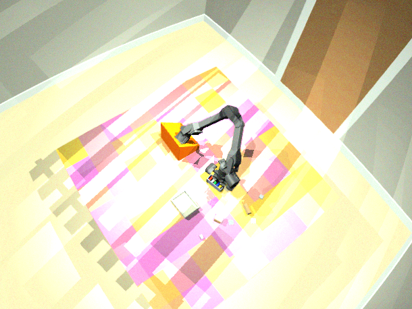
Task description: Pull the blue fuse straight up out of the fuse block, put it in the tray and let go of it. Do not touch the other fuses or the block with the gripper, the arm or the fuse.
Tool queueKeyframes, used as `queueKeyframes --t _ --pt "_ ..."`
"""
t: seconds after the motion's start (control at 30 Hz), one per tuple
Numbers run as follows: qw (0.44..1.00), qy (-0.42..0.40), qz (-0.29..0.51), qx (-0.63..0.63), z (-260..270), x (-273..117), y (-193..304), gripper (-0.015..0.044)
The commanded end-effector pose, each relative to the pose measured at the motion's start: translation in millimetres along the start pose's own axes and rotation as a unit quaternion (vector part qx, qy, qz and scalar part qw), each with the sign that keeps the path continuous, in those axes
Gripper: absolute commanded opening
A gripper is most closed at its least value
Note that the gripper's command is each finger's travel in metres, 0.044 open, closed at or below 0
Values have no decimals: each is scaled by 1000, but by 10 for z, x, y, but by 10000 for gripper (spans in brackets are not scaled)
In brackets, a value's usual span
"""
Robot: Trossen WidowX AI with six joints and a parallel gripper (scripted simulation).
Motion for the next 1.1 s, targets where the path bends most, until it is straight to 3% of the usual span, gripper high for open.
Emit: queueKeyframes --t 0.0,1.07 --pt "1000 -2 -4 3 17 56 -12 65" --pt "1000 -2 -5 3 31 225 -19 65"
Point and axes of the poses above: the point midway between the two fingers, 35 mm back from their tips, its own x axis out along the fingers, its own z axis across the jaws, y = z × x, the point moved 2 cm from there along -x, back along the fingers, and after that the axes turned 6 degrees about x, right-handed, at the moved point
